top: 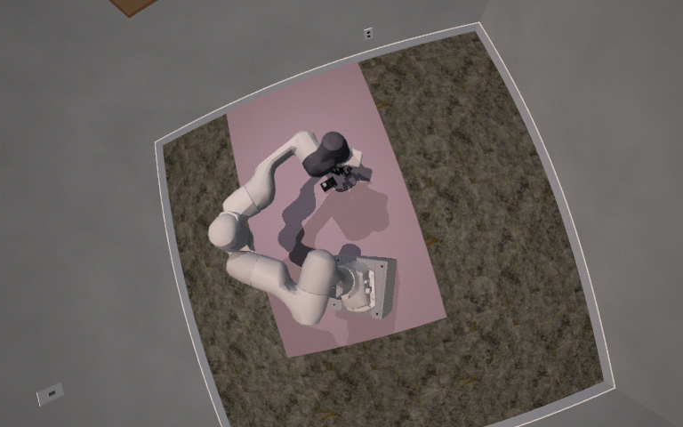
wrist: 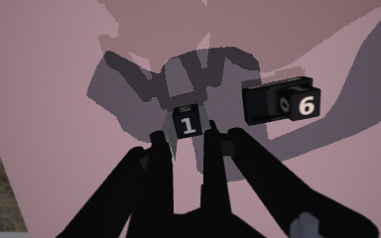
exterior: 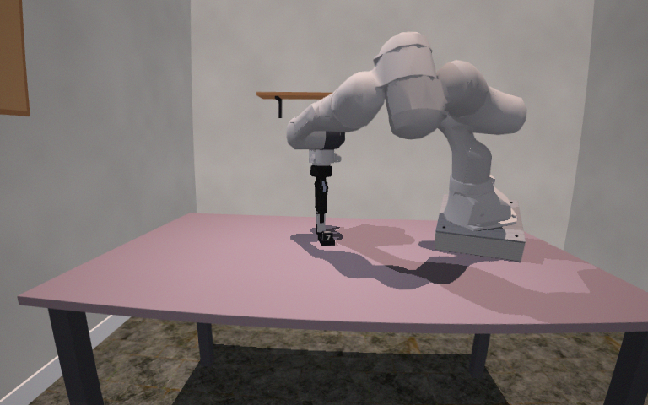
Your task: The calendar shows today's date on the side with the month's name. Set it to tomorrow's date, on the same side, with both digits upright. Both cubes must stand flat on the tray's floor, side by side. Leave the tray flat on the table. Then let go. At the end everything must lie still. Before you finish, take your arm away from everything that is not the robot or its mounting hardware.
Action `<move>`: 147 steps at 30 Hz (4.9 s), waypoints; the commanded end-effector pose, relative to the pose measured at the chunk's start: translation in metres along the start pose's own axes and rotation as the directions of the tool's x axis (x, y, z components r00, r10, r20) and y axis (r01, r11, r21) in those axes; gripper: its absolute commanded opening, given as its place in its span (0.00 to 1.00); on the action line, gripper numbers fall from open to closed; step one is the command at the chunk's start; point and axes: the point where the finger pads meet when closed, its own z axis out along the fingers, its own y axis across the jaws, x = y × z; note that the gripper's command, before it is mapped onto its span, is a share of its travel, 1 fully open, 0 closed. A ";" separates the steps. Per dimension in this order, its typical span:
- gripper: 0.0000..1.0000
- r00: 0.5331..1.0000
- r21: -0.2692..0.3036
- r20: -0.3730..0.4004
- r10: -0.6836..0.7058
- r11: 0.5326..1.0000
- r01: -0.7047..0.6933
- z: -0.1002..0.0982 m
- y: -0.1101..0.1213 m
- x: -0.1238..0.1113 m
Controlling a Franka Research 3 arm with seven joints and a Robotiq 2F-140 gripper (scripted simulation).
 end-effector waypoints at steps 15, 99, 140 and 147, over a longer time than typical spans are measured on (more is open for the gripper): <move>0.16 1.000 0.002 0.001 -0.007 1.000 0.007 0.000 -0.001 -0.001; 1.00 1.000 0.002 0.001 -0.007 1.000 0.007 -0.090 -0.001 -0.001; 1.00 0.907 0.002 0.001 0.422 0.907 -0.422 -0.087 -0.001 0.000; 1.00 0.852 0.002 0.002 0.523 0.852 -0.523 -0.086 0.000 0.000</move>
